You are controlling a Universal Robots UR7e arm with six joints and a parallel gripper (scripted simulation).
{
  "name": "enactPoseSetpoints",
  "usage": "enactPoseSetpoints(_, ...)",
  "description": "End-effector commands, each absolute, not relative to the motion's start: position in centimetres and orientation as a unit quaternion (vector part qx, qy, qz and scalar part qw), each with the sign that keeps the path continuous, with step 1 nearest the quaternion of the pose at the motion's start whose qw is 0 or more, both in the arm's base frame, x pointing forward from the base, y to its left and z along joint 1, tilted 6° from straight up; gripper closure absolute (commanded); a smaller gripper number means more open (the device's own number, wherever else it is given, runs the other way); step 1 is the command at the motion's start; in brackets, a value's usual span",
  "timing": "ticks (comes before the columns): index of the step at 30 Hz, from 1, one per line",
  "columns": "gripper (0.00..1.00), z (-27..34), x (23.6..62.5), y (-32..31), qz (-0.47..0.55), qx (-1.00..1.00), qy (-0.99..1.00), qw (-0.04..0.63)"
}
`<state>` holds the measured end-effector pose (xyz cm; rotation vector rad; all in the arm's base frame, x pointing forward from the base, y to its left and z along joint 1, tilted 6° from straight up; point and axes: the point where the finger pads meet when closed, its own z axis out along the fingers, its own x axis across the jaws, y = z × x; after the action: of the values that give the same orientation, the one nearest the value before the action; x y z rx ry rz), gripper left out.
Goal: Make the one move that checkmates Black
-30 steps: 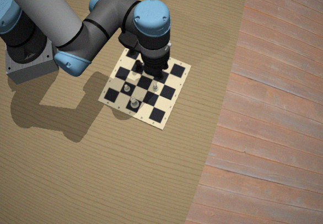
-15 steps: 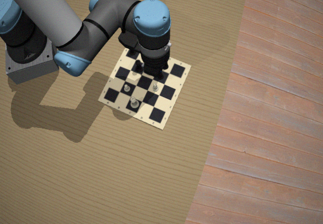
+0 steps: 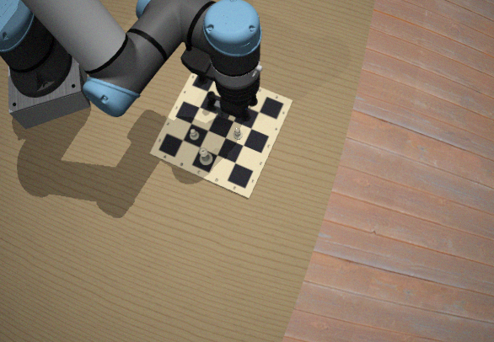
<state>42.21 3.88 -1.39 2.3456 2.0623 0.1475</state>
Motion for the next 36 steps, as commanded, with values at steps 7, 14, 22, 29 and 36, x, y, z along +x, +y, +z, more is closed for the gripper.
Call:
enactPoseSetpoints(7, 0.21, -0.4, 42.2, 3.8, 0.048, 0.750, 0.660, 0.008)
enactPoseSetpoints(14, 0.21, 2.3, 42.0, 3.7, 0.048, 0.750, 0.660, 0.008)
enactPoseSetpoints(22, 0.21, 6.0, 41.7, 3.5, 0.048, 0.750, 0.660, 0.008)
enactPoseSetpoints(29, 0.21, 7.6, 41.5, 3.4, 0.048, 0.750, 0.660, 0.008)
enactPoseSetpoints(36, 0.00, 7.6, 41.5, 3.4, 0.048, 0.750, 0.660, 0.008)
